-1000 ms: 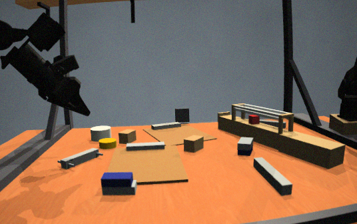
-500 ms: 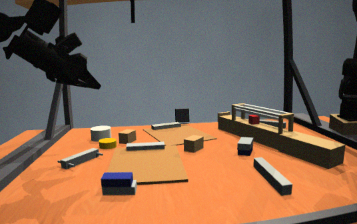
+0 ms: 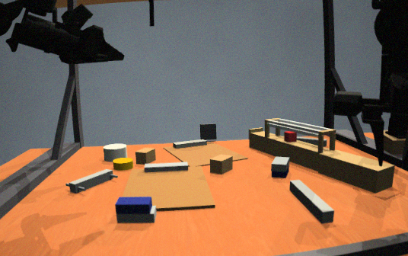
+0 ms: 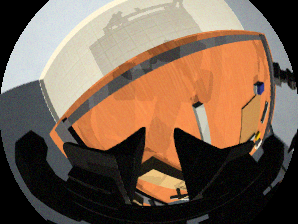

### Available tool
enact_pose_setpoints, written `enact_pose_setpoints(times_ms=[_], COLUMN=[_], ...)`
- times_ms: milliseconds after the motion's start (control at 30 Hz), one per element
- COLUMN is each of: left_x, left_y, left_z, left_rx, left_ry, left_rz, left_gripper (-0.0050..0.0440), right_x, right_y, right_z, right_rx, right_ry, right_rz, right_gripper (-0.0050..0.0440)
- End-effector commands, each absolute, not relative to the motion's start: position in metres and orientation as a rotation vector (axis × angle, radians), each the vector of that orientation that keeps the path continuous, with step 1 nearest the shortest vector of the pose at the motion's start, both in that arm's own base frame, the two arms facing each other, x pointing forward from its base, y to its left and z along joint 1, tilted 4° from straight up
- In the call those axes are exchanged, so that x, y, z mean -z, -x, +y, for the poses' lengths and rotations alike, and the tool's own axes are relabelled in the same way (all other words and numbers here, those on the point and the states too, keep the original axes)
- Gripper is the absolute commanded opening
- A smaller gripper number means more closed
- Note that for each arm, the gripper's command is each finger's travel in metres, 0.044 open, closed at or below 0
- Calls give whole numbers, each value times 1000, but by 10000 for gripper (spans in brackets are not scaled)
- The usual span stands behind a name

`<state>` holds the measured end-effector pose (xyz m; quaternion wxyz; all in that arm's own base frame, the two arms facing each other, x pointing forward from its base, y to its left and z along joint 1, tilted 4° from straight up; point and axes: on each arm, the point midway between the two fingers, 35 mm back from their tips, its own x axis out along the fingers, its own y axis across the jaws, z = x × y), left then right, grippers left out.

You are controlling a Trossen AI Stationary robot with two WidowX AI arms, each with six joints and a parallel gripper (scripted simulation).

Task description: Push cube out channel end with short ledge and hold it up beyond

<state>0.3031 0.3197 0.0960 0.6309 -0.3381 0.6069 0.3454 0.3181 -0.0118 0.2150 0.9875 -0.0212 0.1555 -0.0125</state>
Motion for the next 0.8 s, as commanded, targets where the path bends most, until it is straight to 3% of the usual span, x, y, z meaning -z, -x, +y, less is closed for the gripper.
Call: enact_pose_setpoints(times_ms=[0, 500, 767], left_x=[-93, -57, -56], left_y=[-318, -380, -386], left_z=[311, 245, 240], left_rx=[-872, -1181, -1214], left_ry=[824, 1104, 1136], left_rz=[1347, 1163, 1126], left_gripper=[150, 150, 150], right_x=[-244, -328, -331], right_y=[-321, -316, -315], right_z=[-10, -1, 0], right_rx=[26, 5, 3], right_ry=[33, -2, -6], right_rz=[226, -55, -68], right_gripper=[400, 400, 400])
